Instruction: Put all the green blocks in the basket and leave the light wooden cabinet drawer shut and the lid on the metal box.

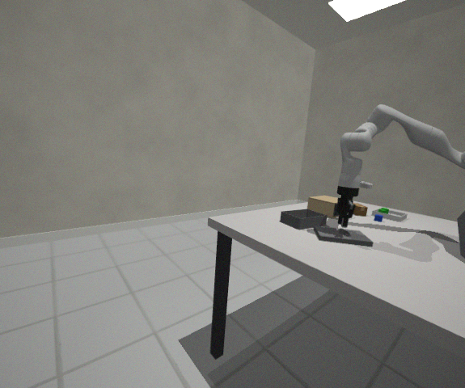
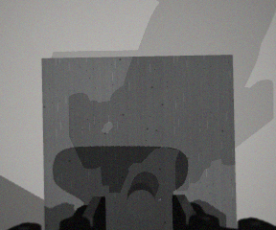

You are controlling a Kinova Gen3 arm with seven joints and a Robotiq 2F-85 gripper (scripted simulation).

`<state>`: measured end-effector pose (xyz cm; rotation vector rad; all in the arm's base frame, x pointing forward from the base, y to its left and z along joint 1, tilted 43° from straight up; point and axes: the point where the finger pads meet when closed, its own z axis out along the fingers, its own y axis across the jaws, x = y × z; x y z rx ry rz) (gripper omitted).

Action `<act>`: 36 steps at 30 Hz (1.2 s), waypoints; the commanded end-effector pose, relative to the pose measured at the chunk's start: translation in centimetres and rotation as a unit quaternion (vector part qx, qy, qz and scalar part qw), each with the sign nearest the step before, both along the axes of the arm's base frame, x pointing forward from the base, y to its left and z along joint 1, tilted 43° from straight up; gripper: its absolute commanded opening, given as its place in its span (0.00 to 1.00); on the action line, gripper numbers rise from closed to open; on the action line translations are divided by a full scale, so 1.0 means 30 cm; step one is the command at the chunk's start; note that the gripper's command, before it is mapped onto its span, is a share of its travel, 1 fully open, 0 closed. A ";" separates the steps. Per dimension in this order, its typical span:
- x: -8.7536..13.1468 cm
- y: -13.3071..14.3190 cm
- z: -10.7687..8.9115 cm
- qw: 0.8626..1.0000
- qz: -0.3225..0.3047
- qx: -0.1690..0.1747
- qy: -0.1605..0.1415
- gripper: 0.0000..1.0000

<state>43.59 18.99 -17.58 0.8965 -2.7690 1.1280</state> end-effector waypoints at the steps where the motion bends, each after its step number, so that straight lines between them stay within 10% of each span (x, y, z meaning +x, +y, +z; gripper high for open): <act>1: 0.014 -0.005 -0.007 1.000 0.006 0.000 -0.001 0.48; 36: 0.034 -0.057 -0.057 1.000 0.002 -0.001 -0.006 0.48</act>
